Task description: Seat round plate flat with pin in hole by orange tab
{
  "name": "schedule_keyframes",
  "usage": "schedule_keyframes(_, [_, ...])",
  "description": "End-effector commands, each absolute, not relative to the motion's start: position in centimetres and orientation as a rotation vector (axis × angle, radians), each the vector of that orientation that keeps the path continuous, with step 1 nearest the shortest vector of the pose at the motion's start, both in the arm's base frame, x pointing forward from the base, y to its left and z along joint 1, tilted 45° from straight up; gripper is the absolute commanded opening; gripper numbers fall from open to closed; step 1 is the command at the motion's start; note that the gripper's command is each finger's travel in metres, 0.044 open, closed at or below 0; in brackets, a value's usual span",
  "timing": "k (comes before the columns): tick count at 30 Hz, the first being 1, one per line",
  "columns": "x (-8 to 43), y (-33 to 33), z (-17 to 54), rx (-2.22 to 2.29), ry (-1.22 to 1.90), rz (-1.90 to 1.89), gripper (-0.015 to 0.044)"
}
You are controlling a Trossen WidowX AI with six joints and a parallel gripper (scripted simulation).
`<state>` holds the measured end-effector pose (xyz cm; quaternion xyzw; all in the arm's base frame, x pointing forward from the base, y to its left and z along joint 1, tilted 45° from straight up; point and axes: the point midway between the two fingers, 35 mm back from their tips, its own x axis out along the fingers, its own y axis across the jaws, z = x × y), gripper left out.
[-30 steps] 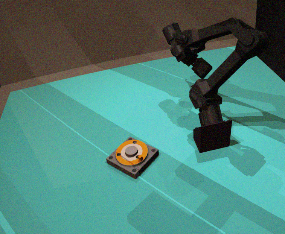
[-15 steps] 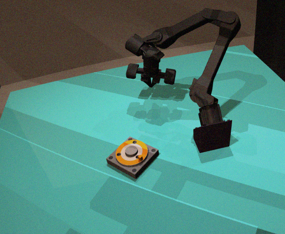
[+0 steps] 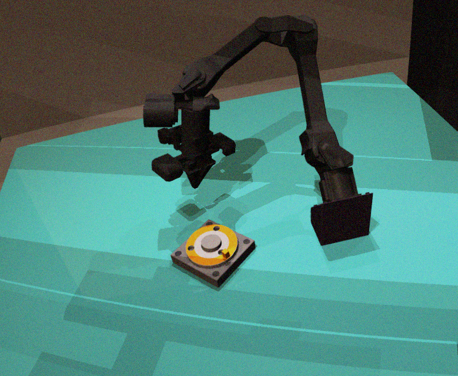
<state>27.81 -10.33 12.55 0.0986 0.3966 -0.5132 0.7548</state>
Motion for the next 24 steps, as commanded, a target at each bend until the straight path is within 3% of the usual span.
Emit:
schedule_keyframes(1, [29.0, -6.5, 9.6, 0.053, 1.046, -0.998, 0.0])
schedule_keyframes(13, [27.4, 5.3, 0.3, -0.536, 1.477, -0.651, 0.0])
schedule_keyframes(24, [27.1, 5.4, -0.8, -0.574, 1.496, -0.633, 0.0])
